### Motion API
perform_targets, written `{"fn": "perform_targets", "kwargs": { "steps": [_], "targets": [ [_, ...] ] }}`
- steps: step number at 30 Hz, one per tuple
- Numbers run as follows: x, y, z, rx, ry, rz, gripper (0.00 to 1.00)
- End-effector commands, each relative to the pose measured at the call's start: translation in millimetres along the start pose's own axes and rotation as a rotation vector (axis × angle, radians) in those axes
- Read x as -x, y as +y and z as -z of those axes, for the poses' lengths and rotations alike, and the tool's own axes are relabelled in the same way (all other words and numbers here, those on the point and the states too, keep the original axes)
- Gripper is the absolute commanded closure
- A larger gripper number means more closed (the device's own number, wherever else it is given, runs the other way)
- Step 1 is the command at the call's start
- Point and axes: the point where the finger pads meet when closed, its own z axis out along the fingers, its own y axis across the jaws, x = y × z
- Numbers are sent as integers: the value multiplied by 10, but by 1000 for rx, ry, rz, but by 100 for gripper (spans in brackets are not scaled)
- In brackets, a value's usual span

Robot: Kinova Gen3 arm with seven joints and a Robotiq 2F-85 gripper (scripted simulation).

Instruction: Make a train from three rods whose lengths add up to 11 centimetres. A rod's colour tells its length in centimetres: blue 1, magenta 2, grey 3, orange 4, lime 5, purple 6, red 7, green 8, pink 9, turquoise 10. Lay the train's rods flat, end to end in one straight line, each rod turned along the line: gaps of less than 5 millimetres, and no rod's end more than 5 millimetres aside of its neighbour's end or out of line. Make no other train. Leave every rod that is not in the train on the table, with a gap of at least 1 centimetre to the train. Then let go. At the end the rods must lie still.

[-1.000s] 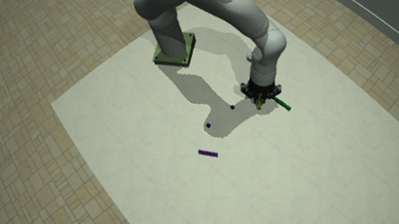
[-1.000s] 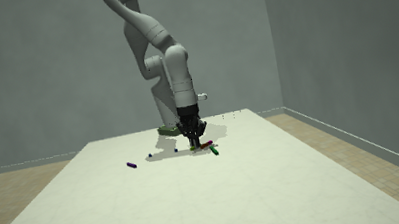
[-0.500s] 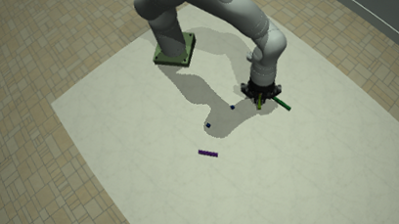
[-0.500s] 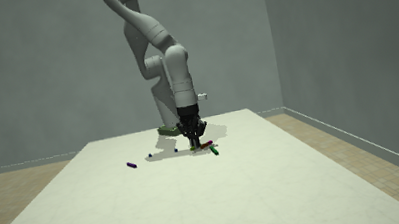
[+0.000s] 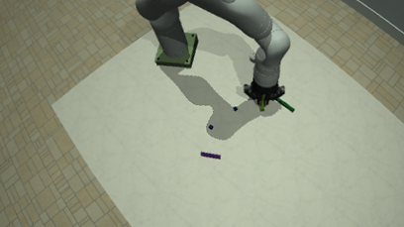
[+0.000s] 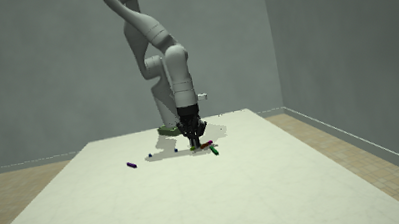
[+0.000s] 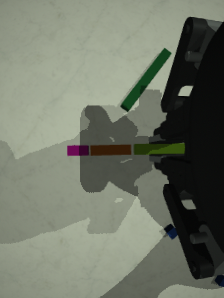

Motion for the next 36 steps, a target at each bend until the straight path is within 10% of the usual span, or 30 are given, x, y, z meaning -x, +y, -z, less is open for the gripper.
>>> {"fn": "perform_targets", "kwargs": {
  "steps": [1,36],
  "targets": [
    [2,4,4,1,-1,0,95],
    [2,4,-114,1,-1,0,95]
  ]
}}
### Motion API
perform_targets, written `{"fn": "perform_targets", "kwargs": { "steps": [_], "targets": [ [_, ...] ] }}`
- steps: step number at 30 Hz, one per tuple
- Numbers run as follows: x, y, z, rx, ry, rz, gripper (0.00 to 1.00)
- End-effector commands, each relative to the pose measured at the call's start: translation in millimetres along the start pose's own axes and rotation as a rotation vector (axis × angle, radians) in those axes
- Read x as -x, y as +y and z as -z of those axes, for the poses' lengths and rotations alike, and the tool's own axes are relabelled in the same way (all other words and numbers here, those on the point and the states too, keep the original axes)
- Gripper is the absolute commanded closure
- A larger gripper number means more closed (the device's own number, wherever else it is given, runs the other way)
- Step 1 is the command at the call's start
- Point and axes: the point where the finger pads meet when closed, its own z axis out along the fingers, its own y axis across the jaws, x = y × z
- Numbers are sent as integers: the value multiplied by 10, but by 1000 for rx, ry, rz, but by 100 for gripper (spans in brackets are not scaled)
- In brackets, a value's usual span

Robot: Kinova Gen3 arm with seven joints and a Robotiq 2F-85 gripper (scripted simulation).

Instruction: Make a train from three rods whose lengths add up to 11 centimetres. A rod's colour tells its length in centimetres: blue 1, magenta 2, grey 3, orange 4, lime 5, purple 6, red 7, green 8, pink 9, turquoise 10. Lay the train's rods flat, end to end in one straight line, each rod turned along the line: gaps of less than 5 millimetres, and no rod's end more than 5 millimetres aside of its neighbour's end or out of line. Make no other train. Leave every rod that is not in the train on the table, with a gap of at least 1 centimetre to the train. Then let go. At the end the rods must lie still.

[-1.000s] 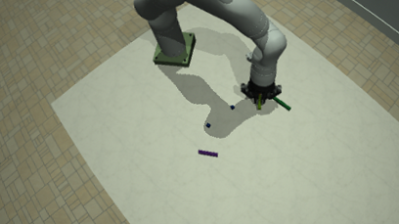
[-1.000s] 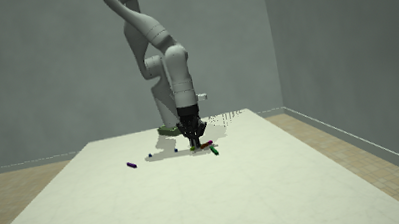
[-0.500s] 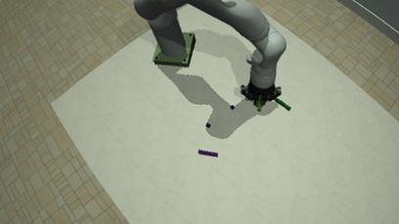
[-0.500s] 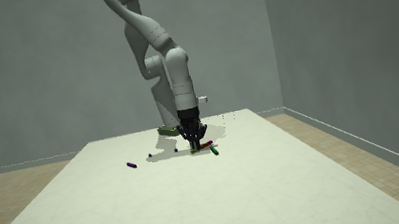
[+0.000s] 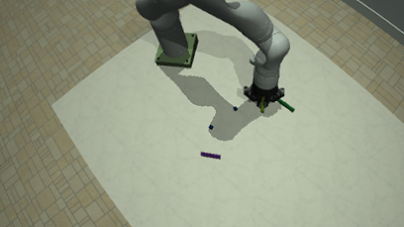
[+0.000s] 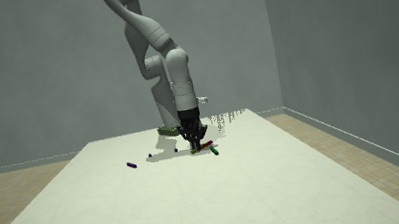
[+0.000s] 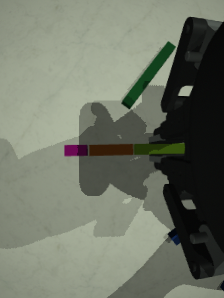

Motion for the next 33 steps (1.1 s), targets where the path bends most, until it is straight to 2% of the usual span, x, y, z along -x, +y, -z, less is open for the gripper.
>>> {"fn": "perform_targets", "kwargs": {
  "steps": [1,25,26,28,29,33],
  "targets": [
    [2,4,5,1,-1,0,95],
    [2,4,5,1,-1,0,95],
    [2,4,5,1,-1,0,92],
    [2,4,5,1,-1,0,92],
    [2,4,5,1,-1,0,88],
    [2,4,5,1,-1,0,84]
  ]
}}
